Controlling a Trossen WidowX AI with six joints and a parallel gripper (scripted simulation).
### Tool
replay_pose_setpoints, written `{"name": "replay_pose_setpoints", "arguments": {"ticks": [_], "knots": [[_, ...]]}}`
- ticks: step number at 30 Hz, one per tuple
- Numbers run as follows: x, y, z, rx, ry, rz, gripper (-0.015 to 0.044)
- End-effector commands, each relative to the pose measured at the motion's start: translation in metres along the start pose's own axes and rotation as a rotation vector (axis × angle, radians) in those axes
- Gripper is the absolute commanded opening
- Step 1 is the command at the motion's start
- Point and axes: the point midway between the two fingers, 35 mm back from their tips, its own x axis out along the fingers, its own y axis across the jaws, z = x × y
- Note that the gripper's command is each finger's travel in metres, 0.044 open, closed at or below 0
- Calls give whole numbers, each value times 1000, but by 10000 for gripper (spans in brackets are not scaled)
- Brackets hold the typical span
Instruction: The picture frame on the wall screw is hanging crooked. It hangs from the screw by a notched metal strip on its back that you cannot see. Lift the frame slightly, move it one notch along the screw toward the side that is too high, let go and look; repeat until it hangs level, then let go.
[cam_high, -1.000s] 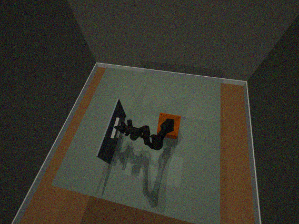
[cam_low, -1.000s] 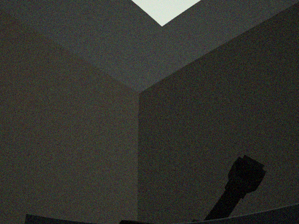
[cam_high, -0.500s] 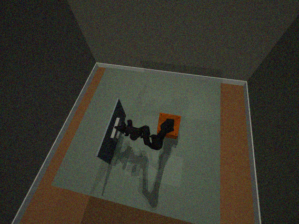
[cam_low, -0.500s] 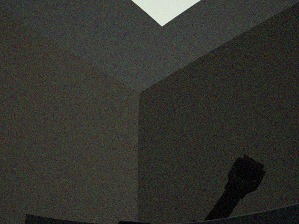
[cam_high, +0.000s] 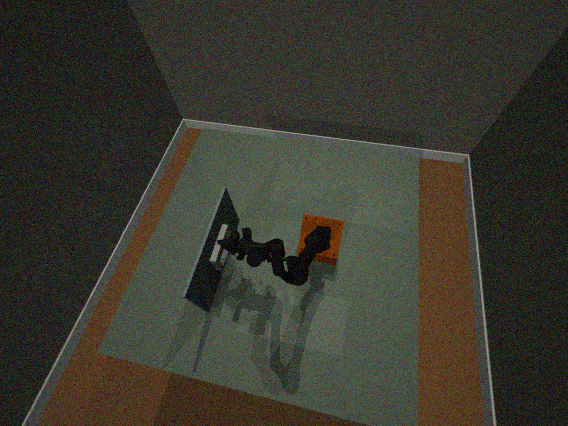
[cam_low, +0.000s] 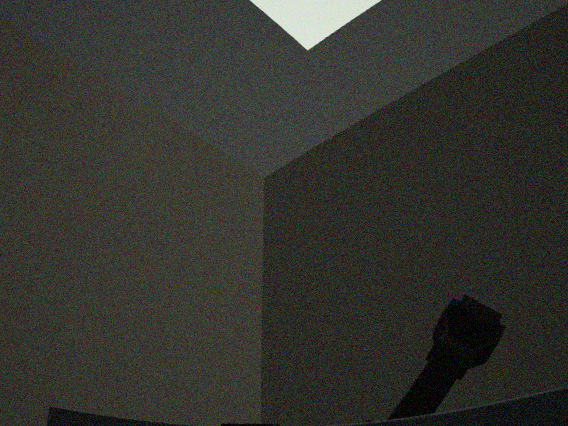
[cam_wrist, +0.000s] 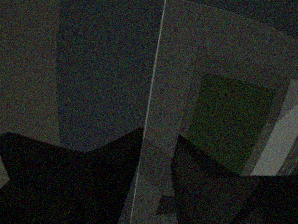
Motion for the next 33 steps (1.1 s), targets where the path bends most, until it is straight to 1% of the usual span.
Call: {"name": "replay_pose_setpoints", "arguments": {"ticks": [1,7,10,12,18,20,25,33], "knots": [[0,0,0,-4,0,0,105],[0,0,0,-4,0,0,260],[0,0,0,-4,0,0,260],[-8,-1,-2,-13,0,1,260],[-83,-4,-3,-100,-7,9,260],[-99,-4,0,-118,-8,10,260],[-96,-5,-3,-119,-8,1,260],[-127,2,-31,-205,-4,0,260]]}}
